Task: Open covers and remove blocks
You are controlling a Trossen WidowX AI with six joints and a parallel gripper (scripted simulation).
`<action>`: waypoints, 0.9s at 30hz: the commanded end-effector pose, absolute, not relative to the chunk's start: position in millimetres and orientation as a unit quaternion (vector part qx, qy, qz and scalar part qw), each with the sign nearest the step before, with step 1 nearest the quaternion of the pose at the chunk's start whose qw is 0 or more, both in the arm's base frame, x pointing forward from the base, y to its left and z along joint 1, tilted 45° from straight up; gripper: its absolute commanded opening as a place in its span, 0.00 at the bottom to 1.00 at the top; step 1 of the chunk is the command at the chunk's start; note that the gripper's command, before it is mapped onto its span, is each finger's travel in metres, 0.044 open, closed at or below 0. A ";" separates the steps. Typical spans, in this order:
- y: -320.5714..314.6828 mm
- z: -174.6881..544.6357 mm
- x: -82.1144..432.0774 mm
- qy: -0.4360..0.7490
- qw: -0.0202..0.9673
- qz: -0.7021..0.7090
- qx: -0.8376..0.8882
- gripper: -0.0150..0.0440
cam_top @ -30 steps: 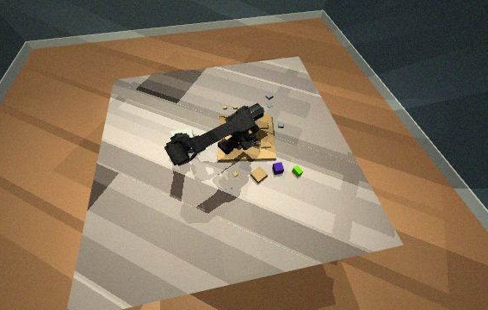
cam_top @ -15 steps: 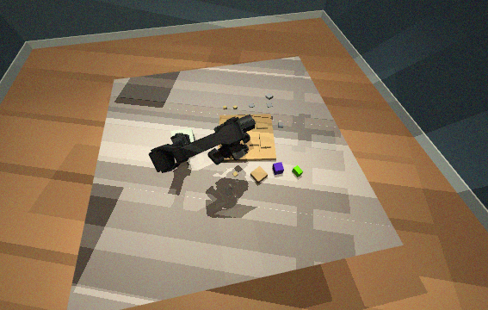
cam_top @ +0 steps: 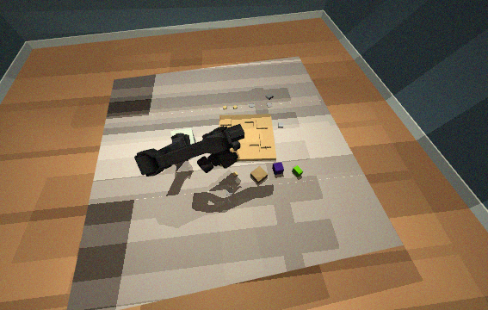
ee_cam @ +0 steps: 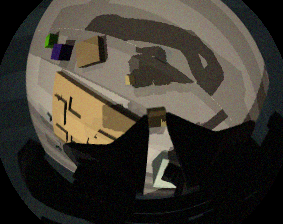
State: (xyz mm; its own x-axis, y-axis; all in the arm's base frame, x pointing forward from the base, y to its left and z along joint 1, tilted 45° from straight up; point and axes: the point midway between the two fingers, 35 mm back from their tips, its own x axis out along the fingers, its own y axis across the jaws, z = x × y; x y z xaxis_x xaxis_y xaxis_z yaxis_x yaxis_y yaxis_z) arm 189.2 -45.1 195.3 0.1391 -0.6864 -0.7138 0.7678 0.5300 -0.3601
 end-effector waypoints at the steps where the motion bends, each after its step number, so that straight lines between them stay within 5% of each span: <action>1: -48.3 194.9 186.2 0.444 0.753 -0.483 0.043 0.39; 27: -73.3 162.7 197.2 0.449 0.752 -0.479 0.050 0.39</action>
State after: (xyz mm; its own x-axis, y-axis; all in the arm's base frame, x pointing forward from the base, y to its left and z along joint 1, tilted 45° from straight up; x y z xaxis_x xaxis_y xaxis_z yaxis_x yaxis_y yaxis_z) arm 197.4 -70.6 166.2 0.1373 -0.6797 -0.7205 0.7670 0.5333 -0.3569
